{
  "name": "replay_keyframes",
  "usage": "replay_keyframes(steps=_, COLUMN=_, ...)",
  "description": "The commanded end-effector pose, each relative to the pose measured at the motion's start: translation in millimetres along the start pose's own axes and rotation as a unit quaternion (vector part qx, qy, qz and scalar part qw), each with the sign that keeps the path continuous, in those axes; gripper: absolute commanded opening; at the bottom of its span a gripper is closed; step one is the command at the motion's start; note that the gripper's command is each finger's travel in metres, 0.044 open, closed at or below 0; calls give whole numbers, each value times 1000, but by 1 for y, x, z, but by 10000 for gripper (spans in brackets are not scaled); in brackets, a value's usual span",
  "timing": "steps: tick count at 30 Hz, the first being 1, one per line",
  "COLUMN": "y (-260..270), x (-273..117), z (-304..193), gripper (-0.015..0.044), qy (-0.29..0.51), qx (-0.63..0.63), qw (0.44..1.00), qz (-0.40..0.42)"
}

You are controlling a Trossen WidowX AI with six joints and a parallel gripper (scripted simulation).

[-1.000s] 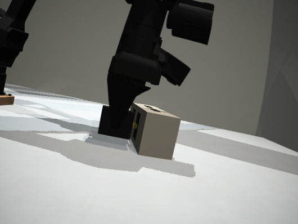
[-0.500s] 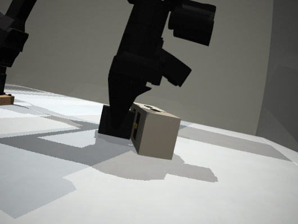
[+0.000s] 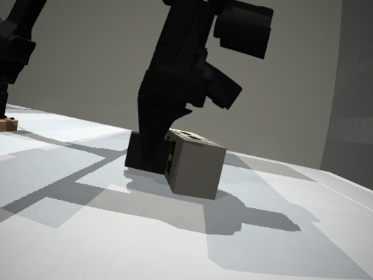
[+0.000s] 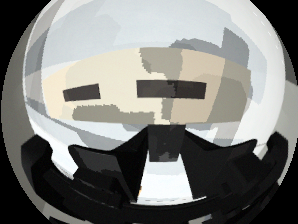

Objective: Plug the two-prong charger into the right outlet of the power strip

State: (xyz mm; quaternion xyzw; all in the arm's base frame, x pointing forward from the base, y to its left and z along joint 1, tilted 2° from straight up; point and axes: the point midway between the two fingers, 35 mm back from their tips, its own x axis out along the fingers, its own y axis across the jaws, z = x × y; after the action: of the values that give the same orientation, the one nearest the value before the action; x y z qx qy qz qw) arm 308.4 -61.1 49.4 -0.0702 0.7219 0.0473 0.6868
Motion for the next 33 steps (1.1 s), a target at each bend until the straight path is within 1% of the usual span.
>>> replay_keyframes(steps=1, y=-1, x=-1, z=10, gripper=0, qy=-13, qx=2, qw=1000, qz=-1)
replay_keyframes(steps=23, y=-1, x=0, z=13, gripper=0, qy=-13, qx=2, qw=1000, qz=-1)
replay_keyframes(steps=24, y=0, x=0, z=5, gripper=0, qy=2, qx=1, qw=1000, qz=1)
replay_keyframes(steps=33, y=0, x=0, z=5, gripper=0, qy=2, qx=1, qw=1000, qz=1)
